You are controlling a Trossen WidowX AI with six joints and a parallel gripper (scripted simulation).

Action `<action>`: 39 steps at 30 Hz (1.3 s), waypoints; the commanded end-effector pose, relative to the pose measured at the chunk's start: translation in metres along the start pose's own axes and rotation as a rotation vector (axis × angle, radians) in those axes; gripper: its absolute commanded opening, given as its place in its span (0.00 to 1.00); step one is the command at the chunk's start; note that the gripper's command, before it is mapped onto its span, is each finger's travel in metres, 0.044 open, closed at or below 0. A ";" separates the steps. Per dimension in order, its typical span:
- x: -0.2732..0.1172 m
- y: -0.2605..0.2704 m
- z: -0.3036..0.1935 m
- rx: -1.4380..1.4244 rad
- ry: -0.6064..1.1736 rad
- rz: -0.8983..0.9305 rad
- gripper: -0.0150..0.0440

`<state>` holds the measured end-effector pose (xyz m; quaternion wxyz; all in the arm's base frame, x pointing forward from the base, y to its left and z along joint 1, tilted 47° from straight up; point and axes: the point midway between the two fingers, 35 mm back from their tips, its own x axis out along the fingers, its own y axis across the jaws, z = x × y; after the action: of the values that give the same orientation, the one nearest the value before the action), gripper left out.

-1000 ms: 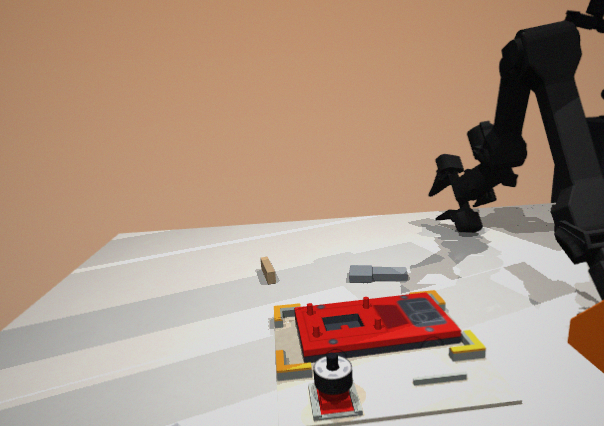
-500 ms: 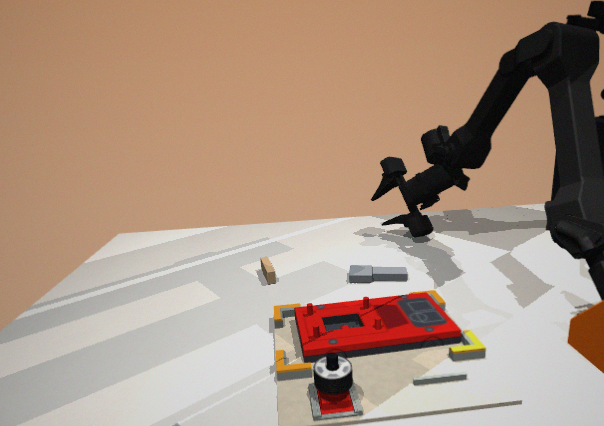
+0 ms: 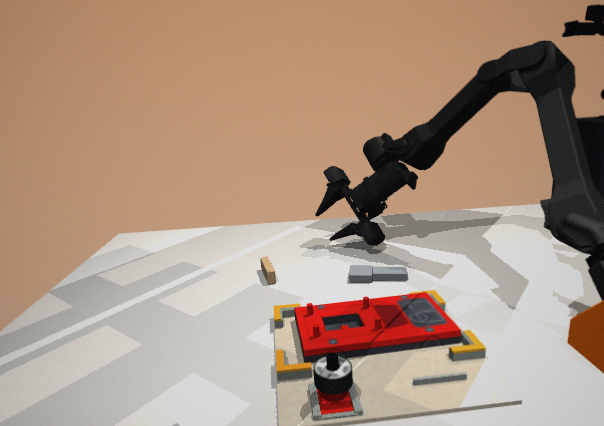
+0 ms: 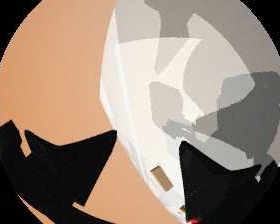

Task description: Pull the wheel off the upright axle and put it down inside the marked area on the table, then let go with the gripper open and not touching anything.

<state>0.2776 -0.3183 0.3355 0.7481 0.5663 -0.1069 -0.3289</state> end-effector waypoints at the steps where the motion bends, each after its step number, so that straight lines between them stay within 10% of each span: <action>1: 0.019 -0.008 -0.032 0.037 0.067 -0.071 0.76; 18: 0.044 -0.091 -0.257 0.048 0.305 -0.658 0.76; 29: -0.028 -0.160 -0.380 -0.249 0.155 -1.011 0.76; 39: -0.108 -0.191 -0.442 -0.656 -0.070 -0.957 0.76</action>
<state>0.3663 0.0508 0.0386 0.6288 0.3153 0.2585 -0.6621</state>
